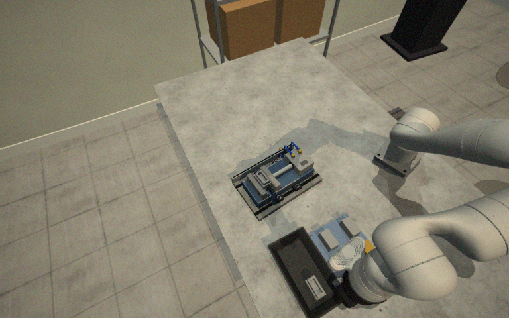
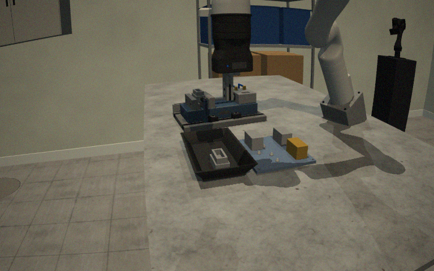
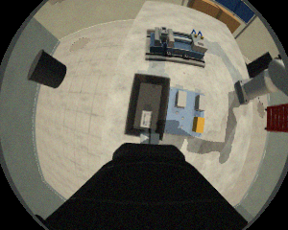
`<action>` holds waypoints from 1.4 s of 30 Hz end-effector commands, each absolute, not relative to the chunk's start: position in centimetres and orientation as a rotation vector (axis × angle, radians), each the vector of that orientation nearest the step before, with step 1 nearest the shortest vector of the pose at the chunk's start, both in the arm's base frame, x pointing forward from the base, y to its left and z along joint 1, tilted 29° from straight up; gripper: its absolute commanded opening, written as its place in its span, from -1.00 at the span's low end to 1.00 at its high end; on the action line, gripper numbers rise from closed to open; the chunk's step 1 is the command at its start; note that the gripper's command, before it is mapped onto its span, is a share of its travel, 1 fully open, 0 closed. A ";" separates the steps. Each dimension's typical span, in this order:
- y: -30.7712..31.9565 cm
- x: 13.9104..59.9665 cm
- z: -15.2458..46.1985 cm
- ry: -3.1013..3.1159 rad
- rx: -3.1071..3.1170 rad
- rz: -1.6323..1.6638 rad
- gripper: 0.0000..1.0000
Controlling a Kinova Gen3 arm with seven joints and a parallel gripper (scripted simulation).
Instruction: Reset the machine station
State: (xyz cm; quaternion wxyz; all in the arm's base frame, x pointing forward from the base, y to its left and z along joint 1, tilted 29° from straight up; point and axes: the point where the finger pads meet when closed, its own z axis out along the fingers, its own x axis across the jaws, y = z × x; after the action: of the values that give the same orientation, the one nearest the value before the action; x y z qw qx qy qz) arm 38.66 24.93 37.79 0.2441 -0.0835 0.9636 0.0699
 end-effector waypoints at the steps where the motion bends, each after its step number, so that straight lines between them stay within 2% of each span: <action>1: 24.8 38.7 37.8 2.631 -0.228 0.192 -1.00; 6: 23.1 39.5 37.8 2.631 -0.221 0.193 -1.00; 14: 14.7 41.9 37.3 2.631 -0.198 0.193 -1.00; 16: 14.7 41.9 37.3 2.631 -0.198 0.193 -1.00; 23: 5.4 42.5 35.9 2.632 -0.190 0.191 -1.00; 31: -3.2 41.0 33.5 2.630 -0.211 0.191 -1.00; 42: -6.3 39.8 32.3 2.626 -0.229 0.192 -1.00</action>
State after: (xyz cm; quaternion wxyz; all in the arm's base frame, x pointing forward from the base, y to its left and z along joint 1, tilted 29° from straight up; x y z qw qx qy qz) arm 39.90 -6.00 32.51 0.2470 -0.0875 0.9629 0.0652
